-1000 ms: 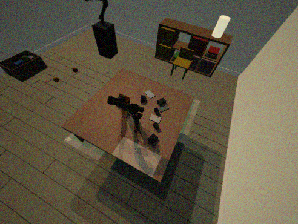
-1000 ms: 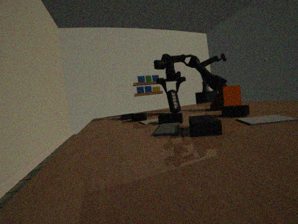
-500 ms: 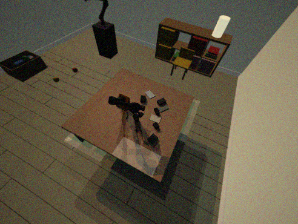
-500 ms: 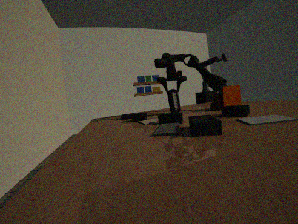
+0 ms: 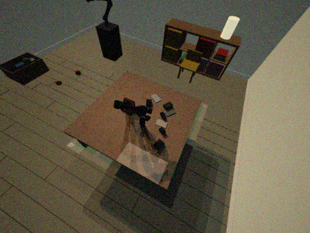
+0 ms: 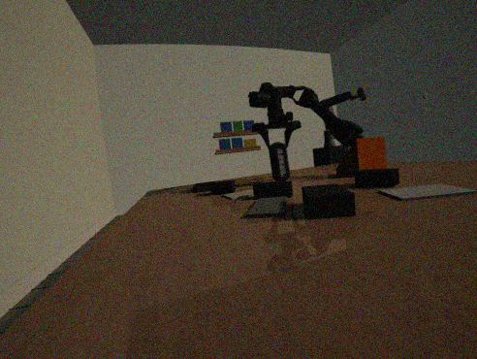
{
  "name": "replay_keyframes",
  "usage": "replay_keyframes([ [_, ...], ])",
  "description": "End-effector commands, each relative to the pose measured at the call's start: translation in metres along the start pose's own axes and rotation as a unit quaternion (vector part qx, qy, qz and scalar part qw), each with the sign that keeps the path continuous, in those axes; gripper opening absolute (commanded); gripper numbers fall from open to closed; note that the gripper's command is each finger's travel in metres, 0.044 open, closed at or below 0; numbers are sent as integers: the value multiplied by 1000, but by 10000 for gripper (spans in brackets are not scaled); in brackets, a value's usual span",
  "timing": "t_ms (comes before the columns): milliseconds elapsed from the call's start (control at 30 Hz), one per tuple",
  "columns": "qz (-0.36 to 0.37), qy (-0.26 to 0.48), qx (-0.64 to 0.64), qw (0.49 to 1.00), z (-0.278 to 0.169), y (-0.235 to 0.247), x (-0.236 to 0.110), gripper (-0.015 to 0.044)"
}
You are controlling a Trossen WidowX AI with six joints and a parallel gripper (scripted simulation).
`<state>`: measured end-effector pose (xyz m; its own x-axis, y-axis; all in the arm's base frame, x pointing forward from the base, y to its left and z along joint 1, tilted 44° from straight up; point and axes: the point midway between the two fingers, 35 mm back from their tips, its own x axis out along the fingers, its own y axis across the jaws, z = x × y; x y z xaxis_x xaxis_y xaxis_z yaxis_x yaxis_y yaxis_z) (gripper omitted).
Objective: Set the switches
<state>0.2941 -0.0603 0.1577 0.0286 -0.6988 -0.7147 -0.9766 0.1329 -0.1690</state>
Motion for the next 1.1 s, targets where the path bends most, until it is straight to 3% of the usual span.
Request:
replay_keyframes([
  [0,13,1,-3,1000,9,2,8,338],
  [1067,14,0,-3,1000,48,3,11,338],
])
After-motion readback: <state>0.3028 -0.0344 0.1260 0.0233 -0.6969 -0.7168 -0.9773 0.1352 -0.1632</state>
